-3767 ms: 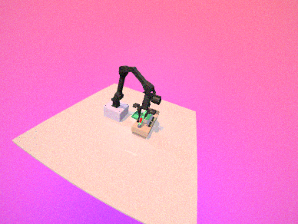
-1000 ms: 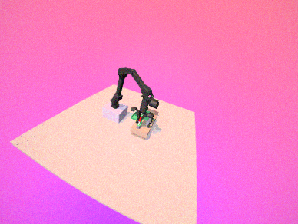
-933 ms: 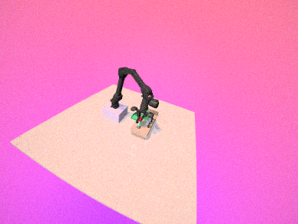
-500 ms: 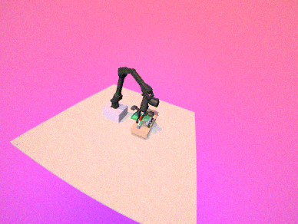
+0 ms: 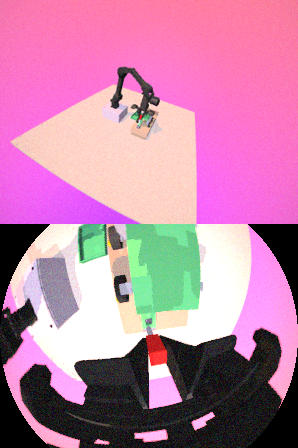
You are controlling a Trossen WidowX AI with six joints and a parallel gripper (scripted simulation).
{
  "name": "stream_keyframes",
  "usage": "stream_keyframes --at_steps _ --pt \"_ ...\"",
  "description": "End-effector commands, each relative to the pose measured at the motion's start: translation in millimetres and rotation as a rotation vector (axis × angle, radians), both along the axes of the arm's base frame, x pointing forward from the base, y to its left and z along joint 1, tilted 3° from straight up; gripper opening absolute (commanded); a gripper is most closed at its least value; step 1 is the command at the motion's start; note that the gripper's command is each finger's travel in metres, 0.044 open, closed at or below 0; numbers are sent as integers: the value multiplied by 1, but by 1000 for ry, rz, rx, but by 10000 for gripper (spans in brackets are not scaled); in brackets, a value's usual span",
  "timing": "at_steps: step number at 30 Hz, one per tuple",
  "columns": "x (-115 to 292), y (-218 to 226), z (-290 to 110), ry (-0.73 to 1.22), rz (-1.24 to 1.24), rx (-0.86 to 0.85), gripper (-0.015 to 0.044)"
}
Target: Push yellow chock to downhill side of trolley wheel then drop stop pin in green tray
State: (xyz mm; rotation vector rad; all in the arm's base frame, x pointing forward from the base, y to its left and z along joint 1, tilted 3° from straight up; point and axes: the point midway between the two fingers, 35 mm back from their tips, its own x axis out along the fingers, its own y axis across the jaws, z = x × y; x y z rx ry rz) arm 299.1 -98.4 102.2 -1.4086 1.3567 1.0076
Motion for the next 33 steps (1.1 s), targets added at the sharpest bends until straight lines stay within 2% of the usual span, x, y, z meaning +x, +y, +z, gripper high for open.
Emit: stream_keyframes --at_steps 1,27,33 --pt "1 -2 5 -5 -4 -6 0" --pt "2 -33 12 -5 -4 -10 0" --pt "-12 -32 10 -4 -4 -10 0"
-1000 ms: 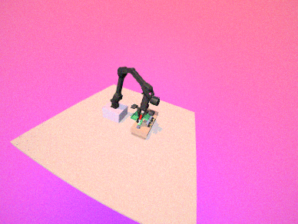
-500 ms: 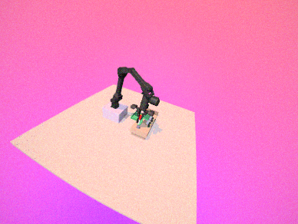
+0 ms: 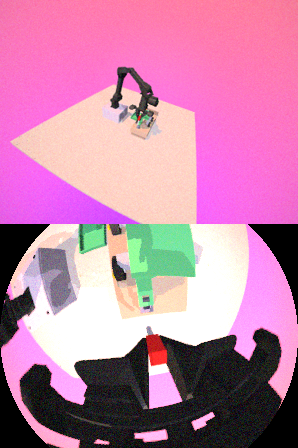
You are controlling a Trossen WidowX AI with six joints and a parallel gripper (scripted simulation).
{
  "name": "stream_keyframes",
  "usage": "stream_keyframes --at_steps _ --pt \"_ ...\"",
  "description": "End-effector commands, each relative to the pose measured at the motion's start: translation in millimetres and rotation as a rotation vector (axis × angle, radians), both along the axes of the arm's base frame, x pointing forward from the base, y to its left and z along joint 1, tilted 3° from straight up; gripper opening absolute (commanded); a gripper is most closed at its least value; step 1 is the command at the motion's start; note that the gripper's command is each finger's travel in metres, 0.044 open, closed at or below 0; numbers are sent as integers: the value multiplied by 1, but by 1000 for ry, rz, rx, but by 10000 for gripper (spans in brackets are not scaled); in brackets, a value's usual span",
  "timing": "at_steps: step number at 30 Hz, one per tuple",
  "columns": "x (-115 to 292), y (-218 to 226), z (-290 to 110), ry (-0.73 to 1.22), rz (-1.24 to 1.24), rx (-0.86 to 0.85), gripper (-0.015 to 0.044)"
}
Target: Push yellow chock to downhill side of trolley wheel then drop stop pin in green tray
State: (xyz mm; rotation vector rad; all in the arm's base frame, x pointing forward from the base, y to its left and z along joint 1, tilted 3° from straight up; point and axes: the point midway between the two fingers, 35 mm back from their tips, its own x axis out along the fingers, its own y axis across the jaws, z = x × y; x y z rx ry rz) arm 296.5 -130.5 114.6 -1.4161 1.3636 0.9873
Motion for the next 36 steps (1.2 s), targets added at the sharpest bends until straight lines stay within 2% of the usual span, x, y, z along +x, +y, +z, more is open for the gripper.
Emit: stream_keyframes --at_steps 1,24,36 --pt "-14 0 -2 6 4 5 0" --pt "-80 0 -9 12 4 4 0" --pt "-78 23 -11 12 4 7 0"
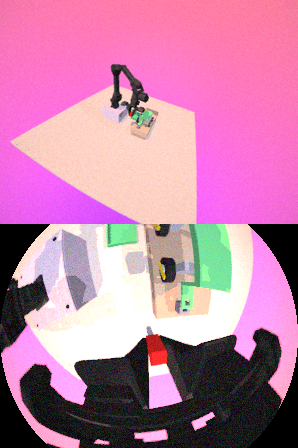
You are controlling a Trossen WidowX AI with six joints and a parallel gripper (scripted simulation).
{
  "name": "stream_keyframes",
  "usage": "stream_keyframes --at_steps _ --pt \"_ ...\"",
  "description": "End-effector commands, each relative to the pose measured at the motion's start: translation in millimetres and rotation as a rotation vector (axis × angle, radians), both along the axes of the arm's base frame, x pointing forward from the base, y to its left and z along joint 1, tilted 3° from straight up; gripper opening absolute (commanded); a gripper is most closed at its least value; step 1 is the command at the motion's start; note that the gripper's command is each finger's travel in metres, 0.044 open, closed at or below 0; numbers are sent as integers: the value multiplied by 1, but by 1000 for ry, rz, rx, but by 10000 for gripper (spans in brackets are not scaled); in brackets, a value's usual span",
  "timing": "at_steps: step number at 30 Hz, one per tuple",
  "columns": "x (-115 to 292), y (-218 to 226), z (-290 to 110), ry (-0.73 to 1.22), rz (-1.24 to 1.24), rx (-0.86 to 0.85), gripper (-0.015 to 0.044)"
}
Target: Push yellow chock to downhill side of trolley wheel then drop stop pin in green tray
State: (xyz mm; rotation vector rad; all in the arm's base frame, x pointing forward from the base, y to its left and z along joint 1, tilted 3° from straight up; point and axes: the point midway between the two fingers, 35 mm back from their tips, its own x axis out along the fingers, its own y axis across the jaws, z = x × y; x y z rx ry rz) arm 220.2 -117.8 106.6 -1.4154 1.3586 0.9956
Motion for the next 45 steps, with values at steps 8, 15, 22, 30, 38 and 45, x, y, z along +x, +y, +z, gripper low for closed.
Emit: stream_keyframes --at_steps 8,15,22,30,38,45 --pt "2 37 -5 9 -1 4 0" --pt "5 61 -7 9 -1 7 0" --pt "6 85 -9 9 -1 10 0" --pt "7 112 -13 9 -1 13 0" --pt "6 139 -17 9 -1 15 0" --pt "4 166 -22 9 -1 18 0"
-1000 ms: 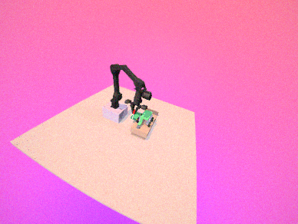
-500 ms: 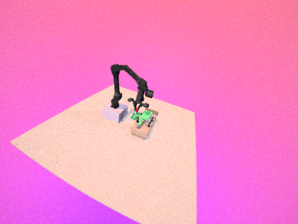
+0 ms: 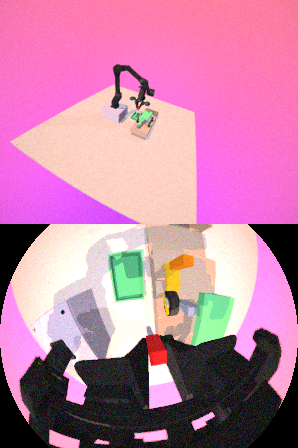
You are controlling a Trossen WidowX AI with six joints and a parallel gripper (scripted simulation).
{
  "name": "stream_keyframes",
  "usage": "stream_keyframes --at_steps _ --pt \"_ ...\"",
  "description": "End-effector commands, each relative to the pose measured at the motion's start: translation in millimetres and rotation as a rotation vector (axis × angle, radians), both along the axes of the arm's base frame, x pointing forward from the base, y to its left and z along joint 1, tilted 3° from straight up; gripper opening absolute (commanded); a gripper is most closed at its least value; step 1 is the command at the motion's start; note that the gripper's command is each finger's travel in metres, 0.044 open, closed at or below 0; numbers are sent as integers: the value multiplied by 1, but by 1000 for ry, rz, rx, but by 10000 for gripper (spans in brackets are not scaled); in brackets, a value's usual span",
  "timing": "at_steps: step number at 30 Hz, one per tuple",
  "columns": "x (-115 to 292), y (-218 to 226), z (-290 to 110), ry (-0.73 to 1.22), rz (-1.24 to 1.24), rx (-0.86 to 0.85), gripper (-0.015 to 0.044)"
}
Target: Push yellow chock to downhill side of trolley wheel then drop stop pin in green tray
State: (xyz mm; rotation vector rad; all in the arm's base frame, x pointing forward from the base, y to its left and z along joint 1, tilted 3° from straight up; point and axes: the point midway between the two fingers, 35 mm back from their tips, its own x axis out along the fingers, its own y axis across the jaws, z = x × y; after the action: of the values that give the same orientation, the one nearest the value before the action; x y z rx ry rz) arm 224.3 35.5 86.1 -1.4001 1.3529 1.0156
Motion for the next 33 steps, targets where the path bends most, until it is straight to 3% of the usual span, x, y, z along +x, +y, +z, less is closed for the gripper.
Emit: stream_keyframes --at_steps 1,22,33 --pt "0 16 -2 -1 -3 0 0" --pt "-4 76 -11 0 2 7 0" --pt "-4 74 -11 51 310 45 0"
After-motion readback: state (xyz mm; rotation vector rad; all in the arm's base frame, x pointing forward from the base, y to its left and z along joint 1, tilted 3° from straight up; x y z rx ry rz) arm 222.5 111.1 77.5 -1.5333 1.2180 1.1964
